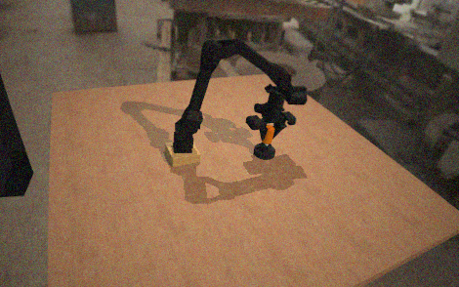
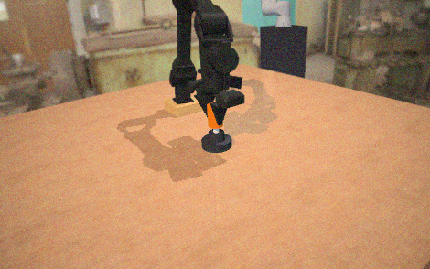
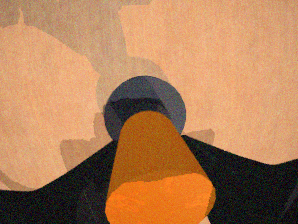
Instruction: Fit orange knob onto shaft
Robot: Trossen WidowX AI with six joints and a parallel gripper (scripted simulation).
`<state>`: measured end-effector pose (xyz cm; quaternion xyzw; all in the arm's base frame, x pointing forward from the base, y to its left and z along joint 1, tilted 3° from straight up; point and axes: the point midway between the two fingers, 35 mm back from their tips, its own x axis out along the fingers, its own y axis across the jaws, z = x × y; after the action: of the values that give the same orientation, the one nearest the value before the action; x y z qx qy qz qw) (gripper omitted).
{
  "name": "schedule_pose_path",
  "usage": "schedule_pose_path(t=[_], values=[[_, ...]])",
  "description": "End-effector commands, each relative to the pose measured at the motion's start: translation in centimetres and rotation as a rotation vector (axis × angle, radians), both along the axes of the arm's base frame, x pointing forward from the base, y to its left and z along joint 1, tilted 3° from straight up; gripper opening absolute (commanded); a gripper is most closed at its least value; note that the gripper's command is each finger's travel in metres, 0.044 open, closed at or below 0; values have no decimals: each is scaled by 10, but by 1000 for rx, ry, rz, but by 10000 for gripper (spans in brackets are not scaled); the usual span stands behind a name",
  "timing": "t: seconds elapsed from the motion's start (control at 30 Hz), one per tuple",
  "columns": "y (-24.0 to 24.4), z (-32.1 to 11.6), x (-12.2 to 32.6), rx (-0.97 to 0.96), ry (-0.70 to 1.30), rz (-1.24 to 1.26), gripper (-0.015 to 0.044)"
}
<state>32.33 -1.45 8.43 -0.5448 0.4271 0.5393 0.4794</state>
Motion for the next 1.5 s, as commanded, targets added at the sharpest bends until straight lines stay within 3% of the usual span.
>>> schedule_pose_path(t=[0.0,0.4,0.63,1.47], values=[[0,0,1,-2,-7,7,0],[0,4,3,-2,-7,16,0],[0,6,5,-14,-18,216,0],[0,3,8,-14,-18,216,0]])
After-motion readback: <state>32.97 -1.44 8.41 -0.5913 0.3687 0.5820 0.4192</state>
